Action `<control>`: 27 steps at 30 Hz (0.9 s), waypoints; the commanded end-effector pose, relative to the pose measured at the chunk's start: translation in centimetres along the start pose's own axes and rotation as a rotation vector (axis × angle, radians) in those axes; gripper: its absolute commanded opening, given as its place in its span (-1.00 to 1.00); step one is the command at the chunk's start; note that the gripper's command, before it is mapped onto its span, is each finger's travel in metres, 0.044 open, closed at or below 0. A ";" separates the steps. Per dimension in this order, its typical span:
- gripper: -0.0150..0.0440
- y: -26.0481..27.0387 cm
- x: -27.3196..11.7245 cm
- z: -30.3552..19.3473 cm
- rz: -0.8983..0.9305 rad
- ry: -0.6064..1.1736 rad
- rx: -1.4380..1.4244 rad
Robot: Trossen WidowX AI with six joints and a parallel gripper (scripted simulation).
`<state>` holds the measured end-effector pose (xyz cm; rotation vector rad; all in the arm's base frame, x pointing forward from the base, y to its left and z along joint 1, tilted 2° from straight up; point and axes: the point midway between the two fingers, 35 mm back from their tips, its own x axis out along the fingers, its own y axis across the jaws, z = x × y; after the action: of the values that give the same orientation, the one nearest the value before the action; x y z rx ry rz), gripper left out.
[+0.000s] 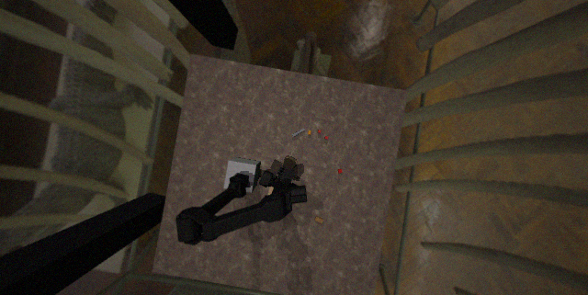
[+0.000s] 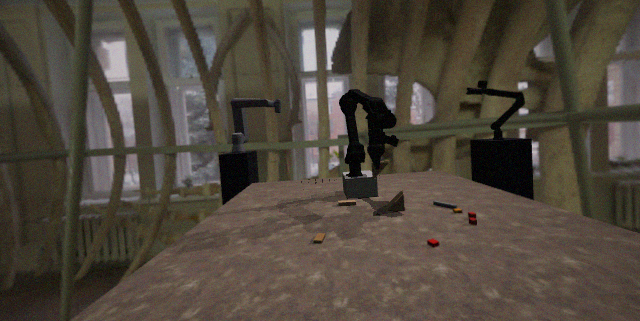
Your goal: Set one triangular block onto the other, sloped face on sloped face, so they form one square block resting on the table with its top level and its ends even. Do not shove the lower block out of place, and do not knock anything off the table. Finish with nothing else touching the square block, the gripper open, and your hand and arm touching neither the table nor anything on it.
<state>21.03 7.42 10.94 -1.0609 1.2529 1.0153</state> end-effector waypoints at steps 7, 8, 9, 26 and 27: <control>-0.49 0.0 4.1 1.8 0.001 0.002 0.002; -0.49 0.0 4.5 1.9 0.001 0.002 0.002; -0.49 0.1 5.0 2.1 0.001 0.002 0.002; -0.49 -0.2 8.6 3.1 0.001 0.001 0.002; -0.49 -0.2 9.1 3.3 0.001 0.001 0.002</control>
<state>22.37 10.20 3.25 -1.0587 1.2481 1.0141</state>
